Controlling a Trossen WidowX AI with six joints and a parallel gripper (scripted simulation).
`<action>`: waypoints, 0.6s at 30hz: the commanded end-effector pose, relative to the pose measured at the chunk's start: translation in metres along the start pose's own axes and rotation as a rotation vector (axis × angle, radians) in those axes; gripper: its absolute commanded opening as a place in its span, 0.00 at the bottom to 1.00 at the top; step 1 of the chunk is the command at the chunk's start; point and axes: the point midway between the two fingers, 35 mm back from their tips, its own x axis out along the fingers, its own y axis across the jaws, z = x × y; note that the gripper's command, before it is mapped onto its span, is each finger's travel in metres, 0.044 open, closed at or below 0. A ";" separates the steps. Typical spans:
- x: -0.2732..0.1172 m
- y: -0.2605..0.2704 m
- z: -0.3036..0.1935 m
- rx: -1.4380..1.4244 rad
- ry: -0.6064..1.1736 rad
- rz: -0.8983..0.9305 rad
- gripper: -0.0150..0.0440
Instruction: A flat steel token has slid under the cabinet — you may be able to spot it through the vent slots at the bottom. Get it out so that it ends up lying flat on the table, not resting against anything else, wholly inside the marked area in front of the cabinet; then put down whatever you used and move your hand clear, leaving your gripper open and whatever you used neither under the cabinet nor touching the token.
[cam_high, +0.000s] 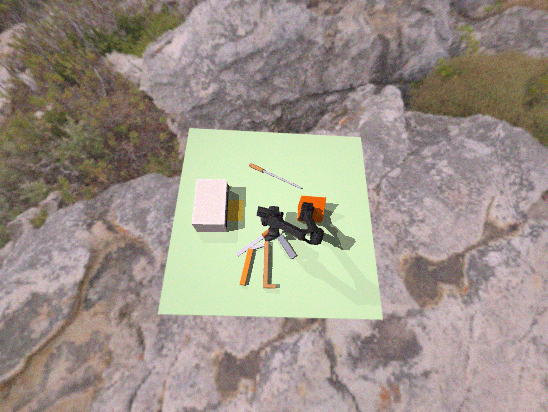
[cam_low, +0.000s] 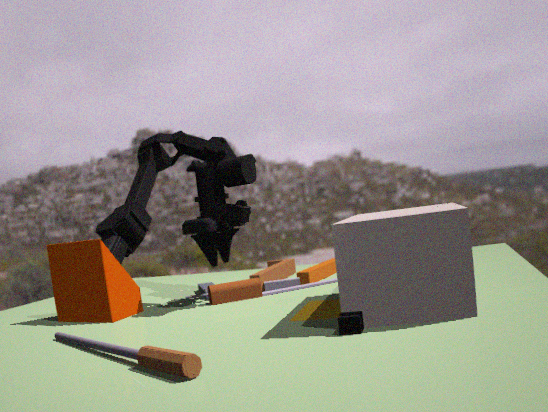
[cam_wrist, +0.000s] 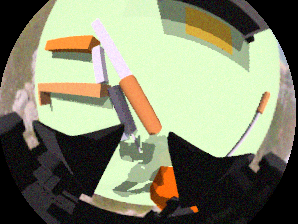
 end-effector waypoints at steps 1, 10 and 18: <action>0.000 0.000 0.000 -0.039 0.001 -0.001 0.71; 0.000 0.000 0.000 -0.110 0.001 -0.001 0.71; 0.000 0.000 0.000 -0.173 0.001 -0.001 0.71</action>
